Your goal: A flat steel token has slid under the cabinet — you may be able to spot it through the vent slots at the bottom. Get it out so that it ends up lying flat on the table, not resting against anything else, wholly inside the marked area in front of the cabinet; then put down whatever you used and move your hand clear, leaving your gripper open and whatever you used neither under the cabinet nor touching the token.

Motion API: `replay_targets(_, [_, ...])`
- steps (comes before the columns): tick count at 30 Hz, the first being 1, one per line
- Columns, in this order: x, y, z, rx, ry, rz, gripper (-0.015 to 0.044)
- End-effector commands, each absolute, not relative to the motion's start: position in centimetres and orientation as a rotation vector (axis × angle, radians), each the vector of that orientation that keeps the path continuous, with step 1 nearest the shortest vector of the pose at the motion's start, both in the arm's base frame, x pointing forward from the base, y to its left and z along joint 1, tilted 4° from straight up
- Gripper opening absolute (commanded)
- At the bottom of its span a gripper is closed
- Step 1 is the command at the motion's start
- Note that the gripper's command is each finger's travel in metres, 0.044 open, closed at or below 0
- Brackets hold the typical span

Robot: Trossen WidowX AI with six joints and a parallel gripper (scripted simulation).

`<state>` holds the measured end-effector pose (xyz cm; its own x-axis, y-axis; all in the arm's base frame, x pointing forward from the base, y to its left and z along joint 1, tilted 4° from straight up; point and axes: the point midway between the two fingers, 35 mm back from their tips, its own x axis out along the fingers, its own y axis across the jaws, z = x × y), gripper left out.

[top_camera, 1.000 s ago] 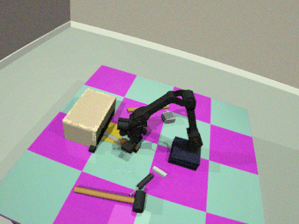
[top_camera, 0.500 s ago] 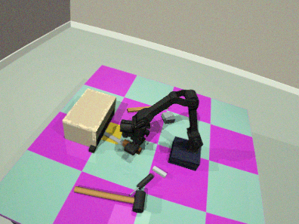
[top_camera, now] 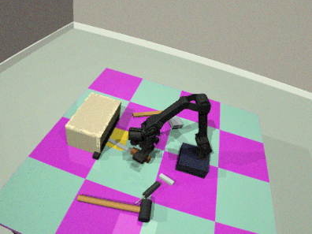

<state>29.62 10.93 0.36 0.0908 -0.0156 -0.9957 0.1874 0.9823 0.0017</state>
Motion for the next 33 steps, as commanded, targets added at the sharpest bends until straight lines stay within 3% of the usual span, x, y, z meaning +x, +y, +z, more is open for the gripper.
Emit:
replay_targets(1, [28.9, 11.1, 0.2, 0.143, 1.475, -0.155, 0.0])
replay_targets(33, [24.5, 12.1, -0.3, 0.144, 1.479, -0.154, 0.0])
